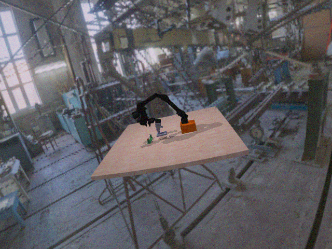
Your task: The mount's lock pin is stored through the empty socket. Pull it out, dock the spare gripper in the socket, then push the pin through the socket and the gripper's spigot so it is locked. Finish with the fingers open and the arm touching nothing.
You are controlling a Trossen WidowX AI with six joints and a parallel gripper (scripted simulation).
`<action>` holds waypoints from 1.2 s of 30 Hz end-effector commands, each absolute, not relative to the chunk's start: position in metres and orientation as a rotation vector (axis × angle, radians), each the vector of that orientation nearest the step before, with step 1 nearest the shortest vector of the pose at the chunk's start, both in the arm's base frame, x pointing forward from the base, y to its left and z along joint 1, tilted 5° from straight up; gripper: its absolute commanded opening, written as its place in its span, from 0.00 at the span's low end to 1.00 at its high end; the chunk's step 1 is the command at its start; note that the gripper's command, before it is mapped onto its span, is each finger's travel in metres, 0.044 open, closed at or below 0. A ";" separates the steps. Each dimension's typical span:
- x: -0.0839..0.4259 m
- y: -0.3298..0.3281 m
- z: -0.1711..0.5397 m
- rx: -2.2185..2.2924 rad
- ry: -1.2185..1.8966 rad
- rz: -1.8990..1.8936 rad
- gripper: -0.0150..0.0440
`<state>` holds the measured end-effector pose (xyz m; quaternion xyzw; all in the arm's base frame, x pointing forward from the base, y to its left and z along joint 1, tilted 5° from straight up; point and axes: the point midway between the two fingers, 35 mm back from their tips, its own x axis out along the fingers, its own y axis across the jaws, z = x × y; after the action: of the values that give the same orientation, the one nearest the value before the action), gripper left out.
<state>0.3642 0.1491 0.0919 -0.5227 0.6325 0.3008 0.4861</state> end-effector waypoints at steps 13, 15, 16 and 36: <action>0.388 0.142 0.071 -1.450 1.427 1.085 0.56; 0.388 0.142 0.062 -1.450 1.427 1.085 0.56; 0.388 0.142 0.056 -1.450 1.427 1.085 0.56; 0.385 0.139 -0.011 -1.450 1.428 1.085 0.56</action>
<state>0.3894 0.1403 -0.0012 -0.5771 0.5614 0.4254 0.4134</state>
